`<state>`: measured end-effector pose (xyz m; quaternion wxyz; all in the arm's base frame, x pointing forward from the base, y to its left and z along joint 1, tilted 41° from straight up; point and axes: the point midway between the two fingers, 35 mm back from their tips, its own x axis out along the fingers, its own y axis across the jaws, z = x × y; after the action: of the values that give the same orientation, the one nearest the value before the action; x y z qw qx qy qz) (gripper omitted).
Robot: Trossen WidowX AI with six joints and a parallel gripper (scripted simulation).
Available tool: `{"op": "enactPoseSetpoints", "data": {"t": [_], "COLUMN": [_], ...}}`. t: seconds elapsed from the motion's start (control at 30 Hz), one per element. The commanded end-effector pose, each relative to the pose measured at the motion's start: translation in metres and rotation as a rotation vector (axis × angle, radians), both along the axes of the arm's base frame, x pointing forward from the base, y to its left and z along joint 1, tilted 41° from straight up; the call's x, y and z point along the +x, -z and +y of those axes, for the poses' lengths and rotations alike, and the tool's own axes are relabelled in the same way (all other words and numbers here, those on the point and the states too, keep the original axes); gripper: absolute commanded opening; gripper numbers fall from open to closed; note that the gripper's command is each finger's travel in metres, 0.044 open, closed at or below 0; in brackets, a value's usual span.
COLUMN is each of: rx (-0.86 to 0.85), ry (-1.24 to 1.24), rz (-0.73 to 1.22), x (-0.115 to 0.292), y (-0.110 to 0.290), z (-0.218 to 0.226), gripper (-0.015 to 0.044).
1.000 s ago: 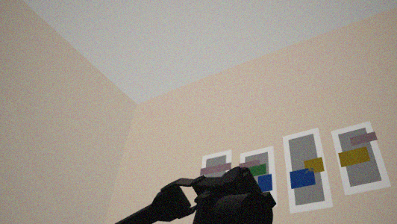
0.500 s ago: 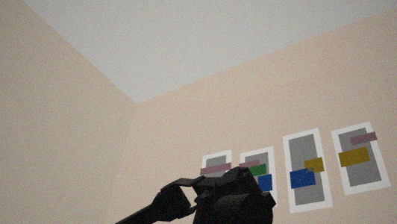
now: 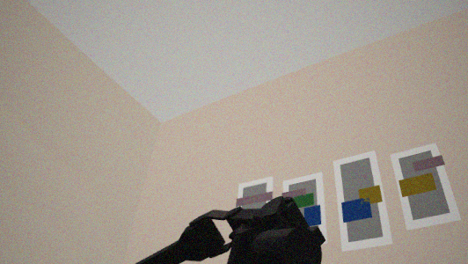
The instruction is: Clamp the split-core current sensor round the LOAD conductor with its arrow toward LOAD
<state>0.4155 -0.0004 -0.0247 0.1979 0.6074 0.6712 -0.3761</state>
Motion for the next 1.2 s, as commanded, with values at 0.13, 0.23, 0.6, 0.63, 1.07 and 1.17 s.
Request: {"op": "enactPoseSetpoints", "data": {"t": [0.13, 0.23, 0.6, 0.63, 1.07, 1.17], "rx": [0.0, 0.0, 0.0, 0.0, -0.003, -0.014], "ry": [0.0, 0.0, 0.0, 0.0, 0.009, 0.044], "rz": [0.0, 0.0, 0.0, 0.0, -0.01, -0.049], "x": [0.0001, 0.0001, 0.0, 0.0, 0.0003, 0.0013], "y": [-0.0002, -0.0002, 0.0, 0.0, -0.0001, -0.0005], "z": [0.0, 0.0, 0.0, 0.0, -0.0003, -0.0016], "gripper": [0.0261, 0.0261, 0.0187, 0.0181, 0.0055, 0.0]}}
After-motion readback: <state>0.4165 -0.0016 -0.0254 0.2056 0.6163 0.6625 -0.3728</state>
